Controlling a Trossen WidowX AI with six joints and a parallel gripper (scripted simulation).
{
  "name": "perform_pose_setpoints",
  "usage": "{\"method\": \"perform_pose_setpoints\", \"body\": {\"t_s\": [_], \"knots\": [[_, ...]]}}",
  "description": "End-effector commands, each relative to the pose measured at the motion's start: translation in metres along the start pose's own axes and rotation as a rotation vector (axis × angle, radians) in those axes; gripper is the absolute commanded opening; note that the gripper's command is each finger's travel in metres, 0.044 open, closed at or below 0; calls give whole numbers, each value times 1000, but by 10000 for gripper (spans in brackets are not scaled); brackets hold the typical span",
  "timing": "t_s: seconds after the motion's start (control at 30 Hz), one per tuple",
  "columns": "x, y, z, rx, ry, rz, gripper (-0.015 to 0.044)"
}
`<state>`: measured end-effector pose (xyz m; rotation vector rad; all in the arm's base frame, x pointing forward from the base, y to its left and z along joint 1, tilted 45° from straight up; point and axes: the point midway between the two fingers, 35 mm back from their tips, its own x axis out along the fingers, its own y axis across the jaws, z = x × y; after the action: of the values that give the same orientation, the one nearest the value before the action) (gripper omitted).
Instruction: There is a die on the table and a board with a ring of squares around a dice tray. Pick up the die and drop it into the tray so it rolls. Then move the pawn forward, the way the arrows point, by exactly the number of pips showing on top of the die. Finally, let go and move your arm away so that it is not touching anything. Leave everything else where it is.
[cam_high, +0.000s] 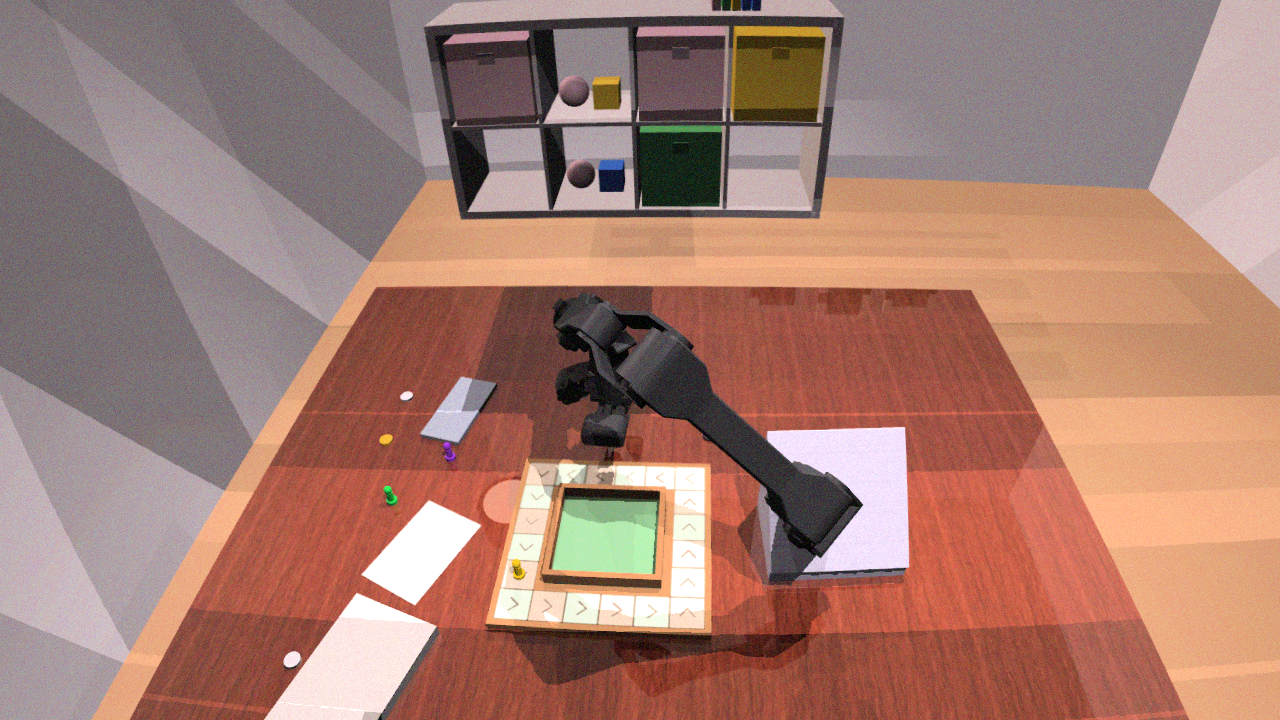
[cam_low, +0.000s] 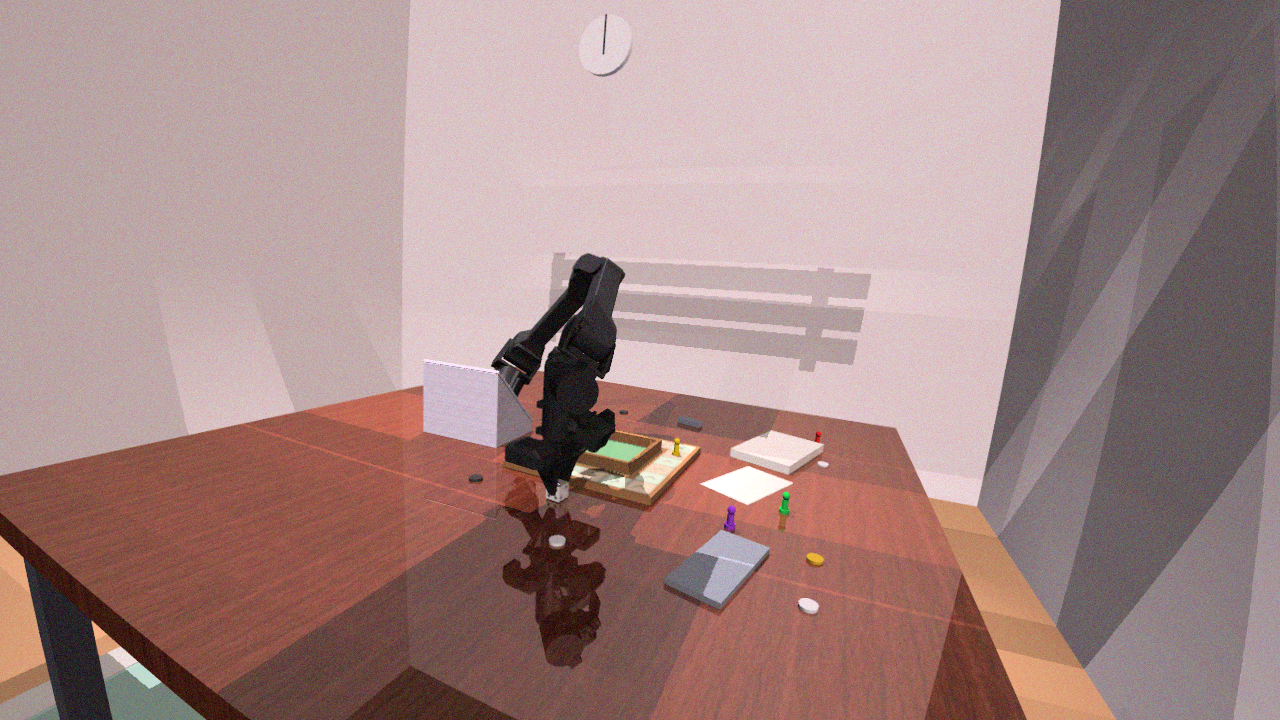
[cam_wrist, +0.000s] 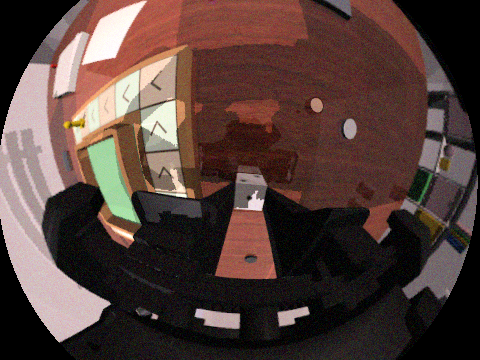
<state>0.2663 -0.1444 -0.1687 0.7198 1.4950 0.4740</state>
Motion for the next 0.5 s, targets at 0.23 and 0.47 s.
{"method": "perform_pose_setpoints", "body": {"t_s": [0.23,0.47], "knots": [[-57,-9,7,-2,-5,-9,0],[-99,-11,4,-2,-4,-9,0]]}}
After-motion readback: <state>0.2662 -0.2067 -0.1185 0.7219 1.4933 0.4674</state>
